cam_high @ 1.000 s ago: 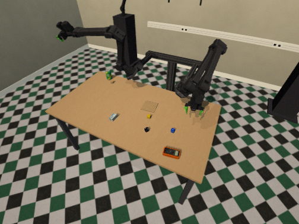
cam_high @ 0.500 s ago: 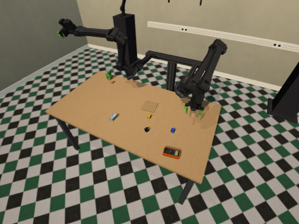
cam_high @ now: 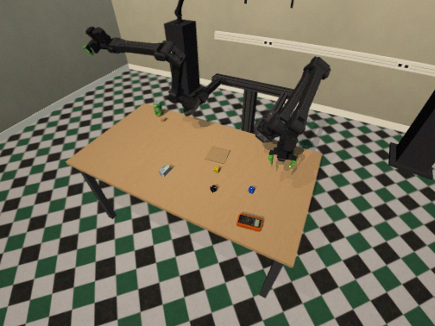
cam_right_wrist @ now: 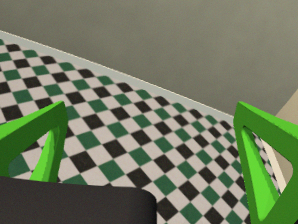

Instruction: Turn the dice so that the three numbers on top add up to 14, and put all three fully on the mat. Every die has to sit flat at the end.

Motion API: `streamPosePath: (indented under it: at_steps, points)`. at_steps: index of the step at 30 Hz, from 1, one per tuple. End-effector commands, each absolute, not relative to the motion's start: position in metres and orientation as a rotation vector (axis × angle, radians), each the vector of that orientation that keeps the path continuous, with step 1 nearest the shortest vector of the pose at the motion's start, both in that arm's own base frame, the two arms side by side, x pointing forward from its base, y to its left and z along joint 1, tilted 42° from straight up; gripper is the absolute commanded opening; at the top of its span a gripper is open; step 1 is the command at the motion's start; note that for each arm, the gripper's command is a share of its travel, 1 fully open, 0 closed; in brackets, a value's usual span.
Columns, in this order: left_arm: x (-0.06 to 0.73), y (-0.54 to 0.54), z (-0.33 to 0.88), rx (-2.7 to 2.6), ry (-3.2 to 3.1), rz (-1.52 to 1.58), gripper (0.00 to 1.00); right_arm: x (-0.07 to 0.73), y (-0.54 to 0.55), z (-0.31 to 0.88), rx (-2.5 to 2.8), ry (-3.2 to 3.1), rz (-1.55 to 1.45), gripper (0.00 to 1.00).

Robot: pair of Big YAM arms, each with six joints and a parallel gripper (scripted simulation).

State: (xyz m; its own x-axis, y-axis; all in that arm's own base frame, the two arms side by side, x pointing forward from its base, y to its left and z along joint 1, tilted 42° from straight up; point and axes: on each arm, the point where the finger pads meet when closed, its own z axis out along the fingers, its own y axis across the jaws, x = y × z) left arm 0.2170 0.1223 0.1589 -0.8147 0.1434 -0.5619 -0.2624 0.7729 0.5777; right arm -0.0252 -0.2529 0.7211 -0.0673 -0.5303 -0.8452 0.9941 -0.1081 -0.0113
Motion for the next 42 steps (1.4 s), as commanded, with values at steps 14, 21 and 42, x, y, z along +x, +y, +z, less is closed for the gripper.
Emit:
streamPosePath:
  at_steps: [14,21,42]
  points:
    - [0.298,0.077,0.122,-0.032,2.516,0.825,1.00,-0.026,-0.233,0.735,0.795,0.713,-1.537,1.00]
    - [0.319,0.052,0.083,0.012,2.592,0.841,1.00,-0.026,-0.233,0.735,0.795,0.713,-1.537,1.00]
    - [0.322,0.050,0.071,-0.006,2.610,0.852,1.00,-0.026,-0.233,0.735,0.795,0.713,-1.537,1.00]
